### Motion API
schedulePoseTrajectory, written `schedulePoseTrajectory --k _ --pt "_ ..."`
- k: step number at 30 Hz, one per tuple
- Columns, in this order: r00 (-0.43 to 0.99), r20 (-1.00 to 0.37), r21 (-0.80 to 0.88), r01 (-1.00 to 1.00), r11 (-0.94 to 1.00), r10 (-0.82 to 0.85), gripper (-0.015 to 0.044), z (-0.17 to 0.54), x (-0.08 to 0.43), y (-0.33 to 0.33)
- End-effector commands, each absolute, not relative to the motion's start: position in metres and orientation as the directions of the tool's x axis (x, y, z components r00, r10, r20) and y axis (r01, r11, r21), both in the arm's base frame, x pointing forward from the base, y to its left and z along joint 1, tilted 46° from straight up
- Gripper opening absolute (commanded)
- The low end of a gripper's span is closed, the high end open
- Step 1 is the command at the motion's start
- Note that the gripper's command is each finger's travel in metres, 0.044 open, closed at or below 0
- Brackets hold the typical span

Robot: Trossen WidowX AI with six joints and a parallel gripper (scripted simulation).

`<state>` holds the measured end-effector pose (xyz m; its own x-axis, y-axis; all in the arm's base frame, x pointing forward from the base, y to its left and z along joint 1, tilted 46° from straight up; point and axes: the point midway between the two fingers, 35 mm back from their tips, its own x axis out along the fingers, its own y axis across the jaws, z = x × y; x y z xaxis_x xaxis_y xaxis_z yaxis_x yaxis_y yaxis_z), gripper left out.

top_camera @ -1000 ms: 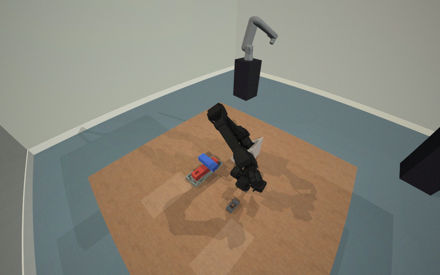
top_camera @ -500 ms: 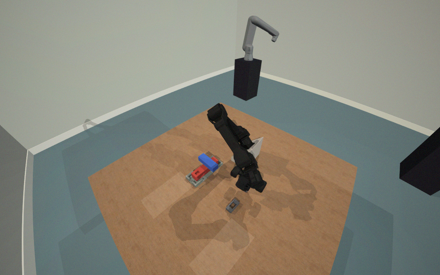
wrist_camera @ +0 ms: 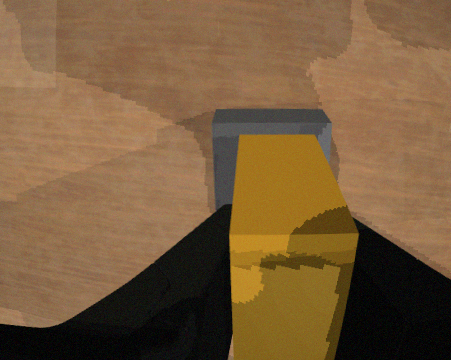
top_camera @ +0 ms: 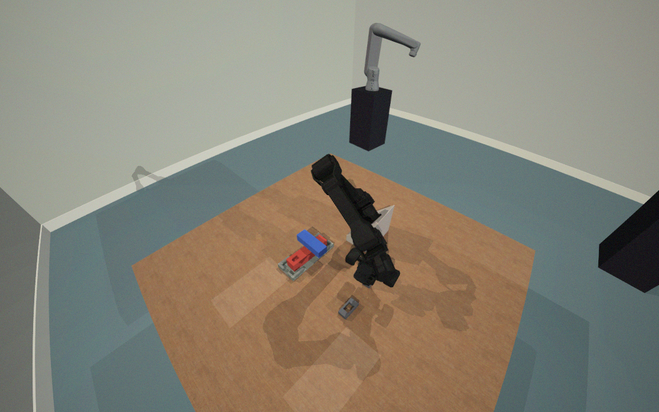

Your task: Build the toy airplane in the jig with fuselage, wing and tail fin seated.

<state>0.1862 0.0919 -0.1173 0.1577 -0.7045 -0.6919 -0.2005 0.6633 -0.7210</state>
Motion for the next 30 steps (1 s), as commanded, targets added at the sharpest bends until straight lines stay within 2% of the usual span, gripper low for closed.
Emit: schedulePoseTrajectory --k 1,30 --pt "0.163 -0.702 -0.712 -0.192 0.675 -0.694 0.0 -0.111 0.188 0.103" --pt "0.159 -0.705 -0.709 -0.195 0.678 -0.692 0.0 -0.051 0.175 0.167"
